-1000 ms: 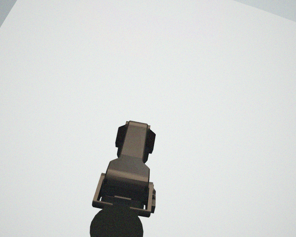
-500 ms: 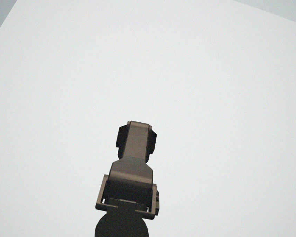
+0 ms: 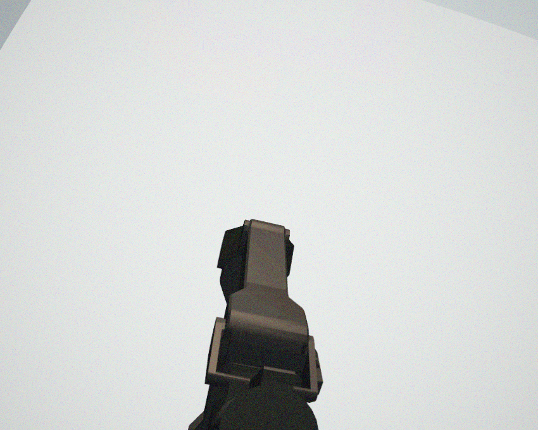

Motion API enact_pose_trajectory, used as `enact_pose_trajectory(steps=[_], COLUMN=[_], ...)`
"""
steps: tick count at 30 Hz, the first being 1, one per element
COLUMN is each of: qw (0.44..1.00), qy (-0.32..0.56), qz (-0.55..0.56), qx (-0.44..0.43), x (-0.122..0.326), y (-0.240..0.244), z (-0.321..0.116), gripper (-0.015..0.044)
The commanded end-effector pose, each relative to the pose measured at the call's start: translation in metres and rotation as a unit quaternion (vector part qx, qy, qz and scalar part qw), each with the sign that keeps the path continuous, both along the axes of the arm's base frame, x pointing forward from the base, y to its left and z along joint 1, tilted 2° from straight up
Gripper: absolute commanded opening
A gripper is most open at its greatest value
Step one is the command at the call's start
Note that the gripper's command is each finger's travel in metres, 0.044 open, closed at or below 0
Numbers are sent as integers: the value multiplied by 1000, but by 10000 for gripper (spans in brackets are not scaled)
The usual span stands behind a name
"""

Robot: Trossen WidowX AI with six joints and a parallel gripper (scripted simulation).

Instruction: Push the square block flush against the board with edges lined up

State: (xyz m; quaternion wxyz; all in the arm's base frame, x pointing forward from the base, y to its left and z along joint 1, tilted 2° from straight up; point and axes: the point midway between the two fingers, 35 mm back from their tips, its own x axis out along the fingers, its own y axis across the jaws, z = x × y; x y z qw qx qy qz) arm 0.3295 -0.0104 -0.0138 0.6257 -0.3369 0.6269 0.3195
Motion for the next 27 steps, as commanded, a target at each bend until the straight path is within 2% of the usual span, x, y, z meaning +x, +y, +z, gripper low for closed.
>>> enact_pose_trajectory(steps=[1, 7, 12, 20, 27], qw=[1000, 1000, 1000, 1000, 994], qy=[3, 0, 3, 3, 1], qz=[-1, 0, -1, -4, -111], qx=[-1, 0, -1, -1, -1], x=[2, 6, 6, 5, -14], y=[5, 8, 10, 9, 4], z=[-2, 3, 53, 53, 58], gripper=[0, 0, 0, 0, 0])
